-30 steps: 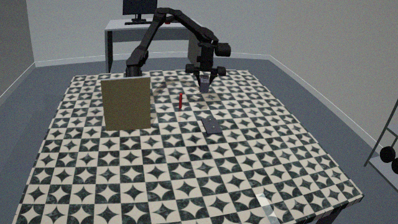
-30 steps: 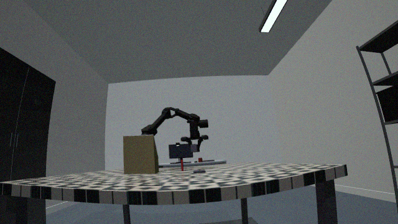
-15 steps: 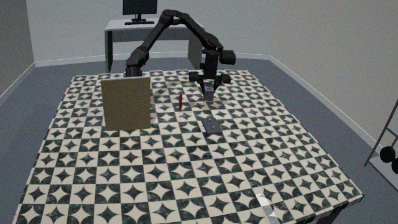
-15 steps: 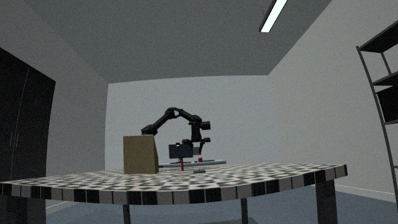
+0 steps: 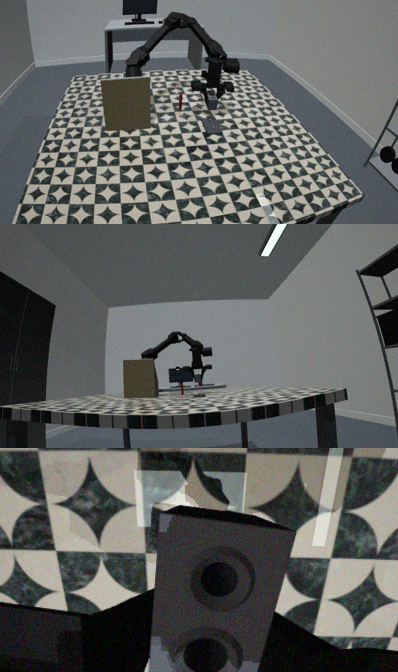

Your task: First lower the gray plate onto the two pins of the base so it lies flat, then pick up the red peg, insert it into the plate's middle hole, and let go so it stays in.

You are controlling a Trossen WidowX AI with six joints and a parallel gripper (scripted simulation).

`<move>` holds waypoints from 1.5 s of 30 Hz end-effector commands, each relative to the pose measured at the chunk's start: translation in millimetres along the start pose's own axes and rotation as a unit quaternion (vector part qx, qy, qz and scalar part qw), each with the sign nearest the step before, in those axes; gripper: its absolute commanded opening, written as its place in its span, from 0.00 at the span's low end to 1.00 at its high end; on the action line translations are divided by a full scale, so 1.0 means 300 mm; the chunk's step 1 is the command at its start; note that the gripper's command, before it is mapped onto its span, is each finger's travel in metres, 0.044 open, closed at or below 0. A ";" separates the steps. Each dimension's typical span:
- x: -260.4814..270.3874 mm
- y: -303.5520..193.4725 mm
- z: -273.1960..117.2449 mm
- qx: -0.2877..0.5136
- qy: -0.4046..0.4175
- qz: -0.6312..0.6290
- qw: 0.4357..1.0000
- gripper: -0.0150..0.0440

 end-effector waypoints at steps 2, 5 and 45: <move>-0.026 -0.053 0.027 0.001 -0.003 -0.014 1.000 0.25; -0.035 -0.080 0.043 0.001 -0.003 -0.022 1.000 0.25; -0.064 -0.179 0.101 0.001 -0.003 -0.048 0.999 0.25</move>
Point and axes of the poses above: the point midway between the two fingers, 35 mm back from their tips, its own z axis out along the fingers, its own x axis across the jaws, y = z × x, the point moved 7 cm from there along -z, back along the fingers, and after that the axes turned 15 degrees about z, right-handed, at the moved point
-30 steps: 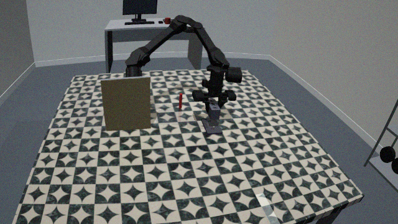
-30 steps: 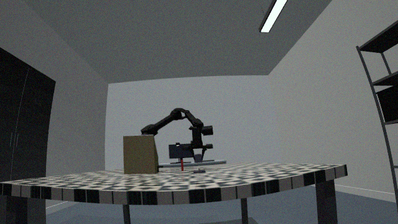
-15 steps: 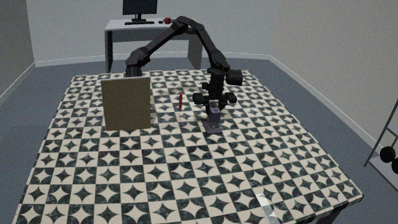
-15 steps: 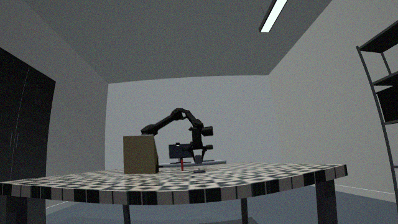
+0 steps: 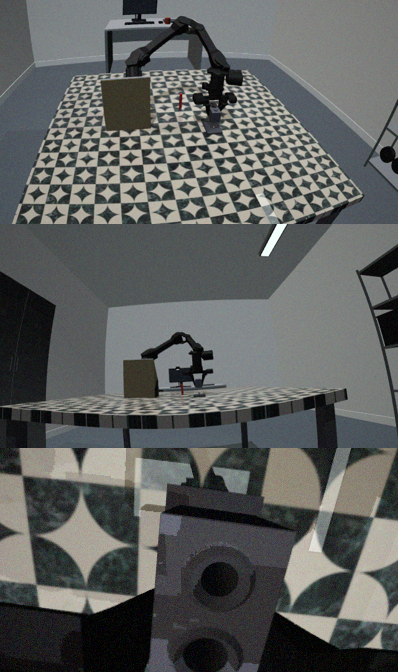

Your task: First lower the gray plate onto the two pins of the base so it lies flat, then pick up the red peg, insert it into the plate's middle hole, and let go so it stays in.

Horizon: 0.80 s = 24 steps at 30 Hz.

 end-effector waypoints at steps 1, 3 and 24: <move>-0.006 -0.004 0.000 0.002 -0.001 -0.002 1.000 0.25; -0.006 -0.004 0.007 0.002 -0.001 -0.002 1.000 0.25; -0.006 -0.004 0.107 0.001 -0.001 -0.002 1.000 0.25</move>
Point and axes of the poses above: the point midway between the two fingers, 35 mm back from their tips, its own z axis out along the fingers, its own x axis across the jaws, y = z × x, the point moved 7 cm from there along -z, back along the fingers, and after that the axes turned 15 degrees about z, right-handed, at the moved point
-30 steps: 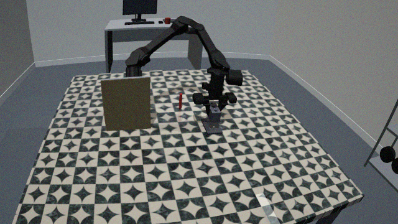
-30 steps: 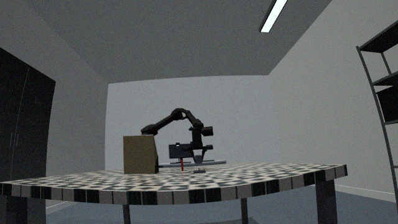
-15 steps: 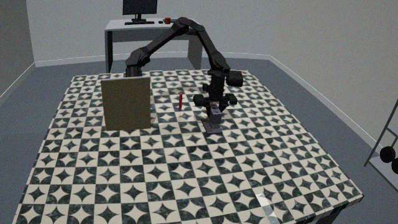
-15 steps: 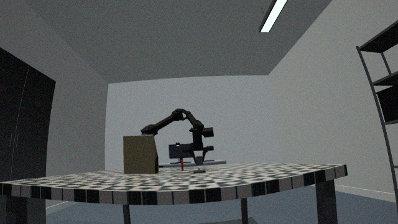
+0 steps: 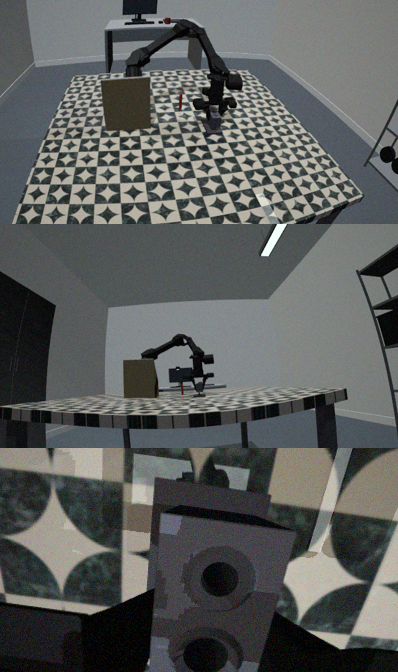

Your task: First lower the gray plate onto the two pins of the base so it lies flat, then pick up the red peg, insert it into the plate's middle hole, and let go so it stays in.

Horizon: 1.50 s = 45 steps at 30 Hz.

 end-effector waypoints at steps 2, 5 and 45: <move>0.005 -0.007 0.034 -0.002 0.002 0.005 1.000 0.25; 0.005 -0.007 0.046 -0.002 0.003 0.005 1.000 0.25; -0.007 -0.008 -0.308 0.001 0.001 0.005 1.000 1.00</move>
Point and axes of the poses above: the point midway between the two fingers, 35 mm back from their tips, its own z axis out along the fingers, its own x axis across the jaws, y = z × x, the point moved 7 cm from there along -z, back along the fingers, and after that the axes turned 15 degrees about z, right-handed, at the moved point
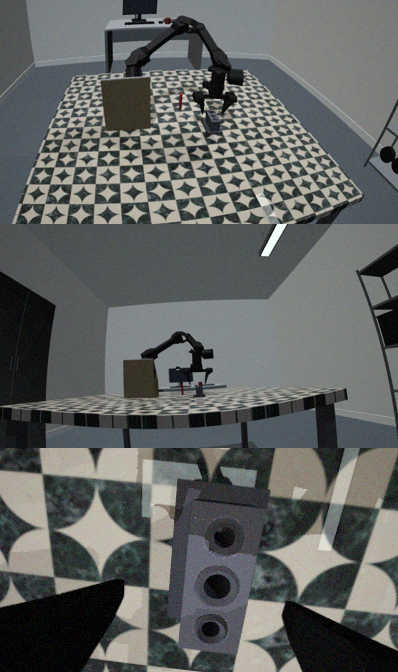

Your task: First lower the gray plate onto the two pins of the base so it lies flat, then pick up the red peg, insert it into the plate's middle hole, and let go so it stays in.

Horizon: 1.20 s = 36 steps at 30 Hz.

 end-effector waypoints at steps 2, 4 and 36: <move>0.000 0.011 -0.241 -0.002 -0.016 -0.009 1.000 1.00; 0.006 -0.003 -0.244 -0.002 -0.016 -0.009 1.000 1.00; 0.329 0.374 -0.234 -0.012 -0.013 0.756 0.654 1.00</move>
Point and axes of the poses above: the point midway between the two fingers, 35 mm back from their tips, its own z axis out along the fingers, its own x axis across the jaws, y = z × x, the point moved 7 cm from there along -z, back along the fingers, and after that the axes turned 15 degrees about z, right-handed, at the moved point
